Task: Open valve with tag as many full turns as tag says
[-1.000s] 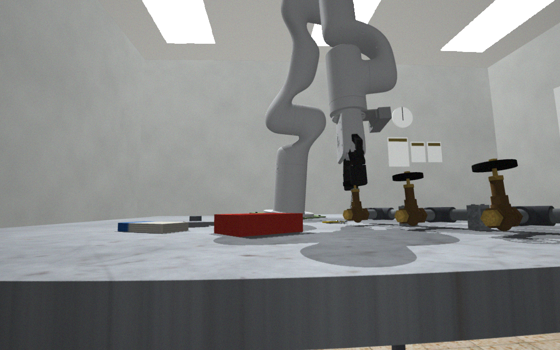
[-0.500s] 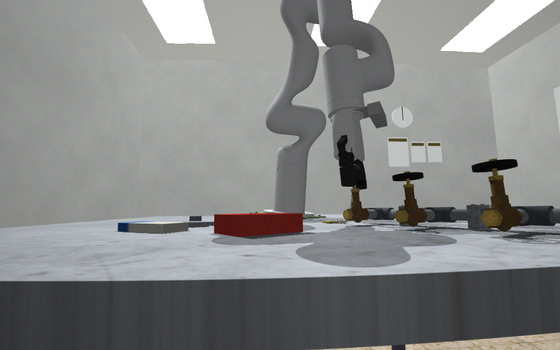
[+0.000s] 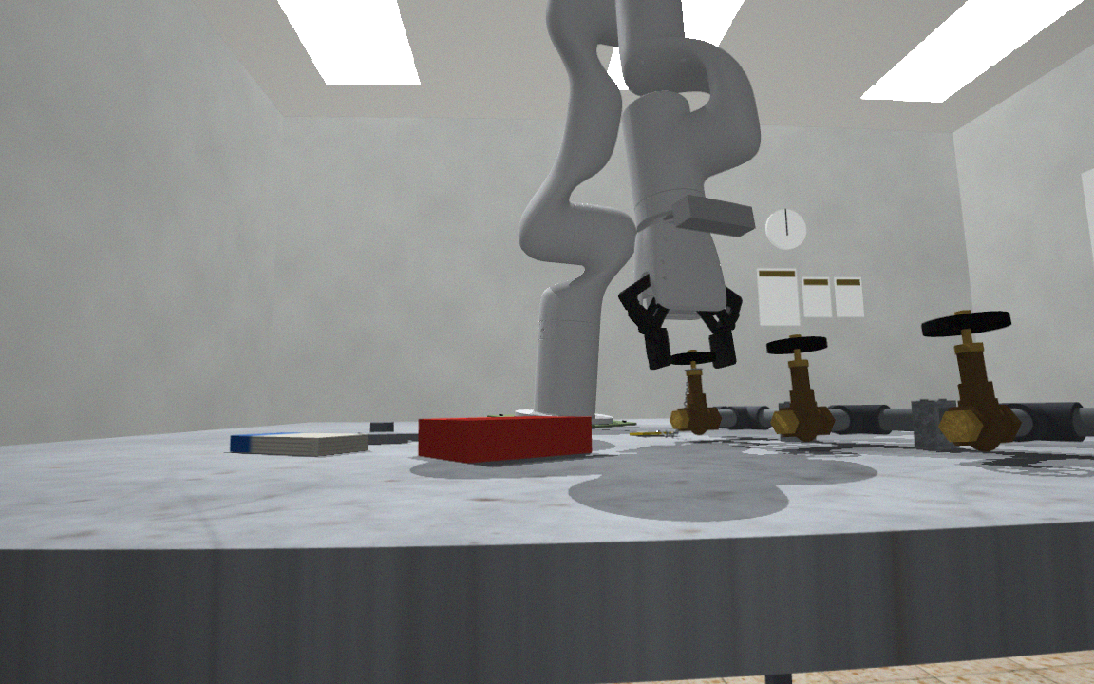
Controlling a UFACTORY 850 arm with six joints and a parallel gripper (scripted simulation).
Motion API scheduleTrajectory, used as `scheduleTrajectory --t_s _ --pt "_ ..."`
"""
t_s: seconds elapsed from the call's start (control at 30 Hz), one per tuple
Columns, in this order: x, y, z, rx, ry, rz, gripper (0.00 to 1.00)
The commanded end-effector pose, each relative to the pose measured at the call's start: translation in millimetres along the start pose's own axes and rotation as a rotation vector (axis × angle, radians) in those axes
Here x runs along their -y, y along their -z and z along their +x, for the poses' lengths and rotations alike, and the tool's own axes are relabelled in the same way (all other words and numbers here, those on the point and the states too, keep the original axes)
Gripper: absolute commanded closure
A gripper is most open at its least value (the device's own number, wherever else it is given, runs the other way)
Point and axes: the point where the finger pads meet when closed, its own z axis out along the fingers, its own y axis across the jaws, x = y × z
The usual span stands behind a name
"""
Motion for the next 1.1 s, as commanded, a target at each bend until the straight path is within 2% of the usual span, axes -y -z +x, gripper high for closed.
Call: scheduleTrajectory --t_s 0.0,0.1,0.17,0.2,0.67,0.73,0.77,1.07 --pt "0.1 0.6 1.1 0.009 -0.278 -0.017 0.00" --pt "0.1 0.6 1.1 0.001 -0.408 -0.016 0.00" --pt "0.1 0.6 1.1 0.001 -0.408 -0.016 0.00" --pt "0.1 0.6 1.1 -0.004 -0.536 -0.016 0.00" --pt "0.1 0.6 1.1 -0.034 -1.119 -0.012 0.00" --pt "0.1 0.6 1.1 -0.034 -1.119 -0.012 0.00" --pt "0.1 0.6 1.1 -0.037 -1.246 -0.013 0.00" --pt "0.1 0.6 1.1 -0.036 -1.607 -0.026 0.00"
